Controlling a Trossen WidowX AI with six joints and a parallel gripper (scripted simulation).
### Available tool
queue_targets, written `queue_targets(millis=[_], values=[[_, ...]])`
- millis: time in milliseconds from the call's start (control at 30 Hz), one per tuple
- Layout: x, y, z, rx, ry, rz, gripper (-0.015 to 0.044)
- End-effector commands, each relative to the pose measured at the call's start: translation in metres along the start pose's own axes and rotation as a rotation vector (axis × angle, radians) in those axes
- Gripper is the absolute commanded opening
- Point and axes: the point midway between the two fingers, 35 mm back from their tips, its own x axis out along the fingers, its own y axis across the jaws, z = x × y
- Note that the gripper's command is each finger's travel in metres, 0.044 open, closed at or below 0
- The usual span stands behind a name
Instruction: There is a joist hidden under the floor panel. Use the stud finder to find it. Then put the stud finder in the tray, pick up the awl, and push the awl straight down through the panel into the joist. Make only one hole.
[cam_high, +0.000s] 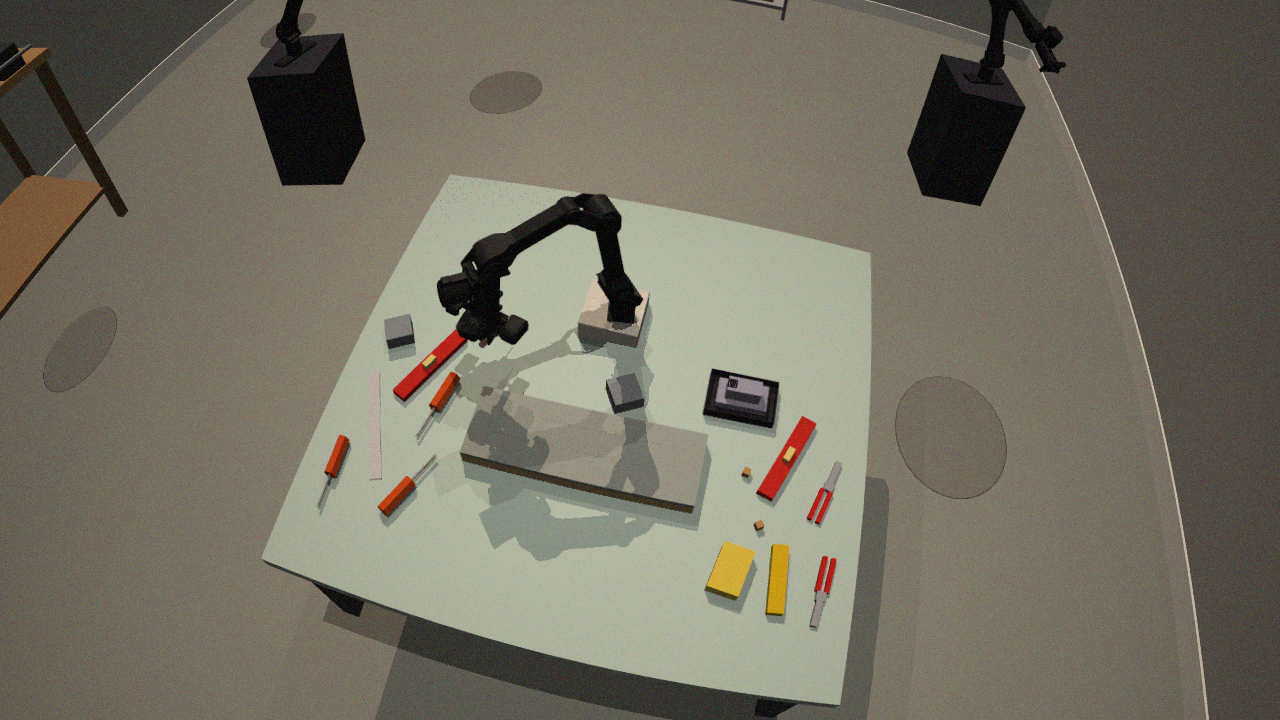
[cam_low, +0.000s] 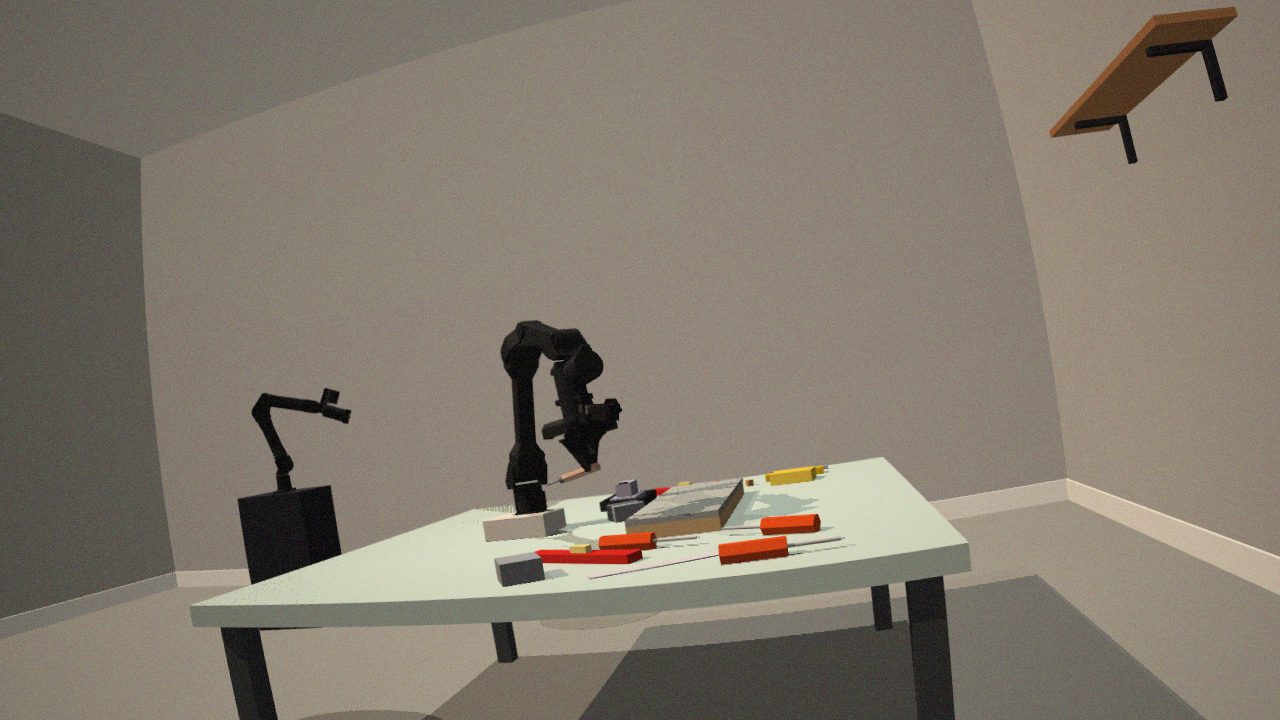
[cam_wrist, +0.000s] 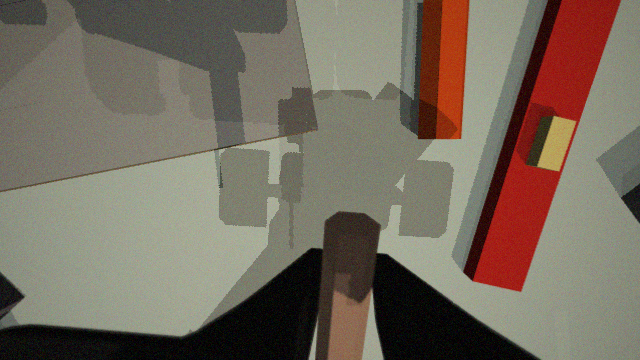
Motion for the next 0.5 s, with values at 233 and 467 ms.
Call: queue_targets(millis=[233,467], values=[[-0.021,-0.013,-0.012,0.167,-0.240,-0.053,0.0000],[-0.035,-0.019,-0.021,0.251,-0.382,-0.088,0.0000]])
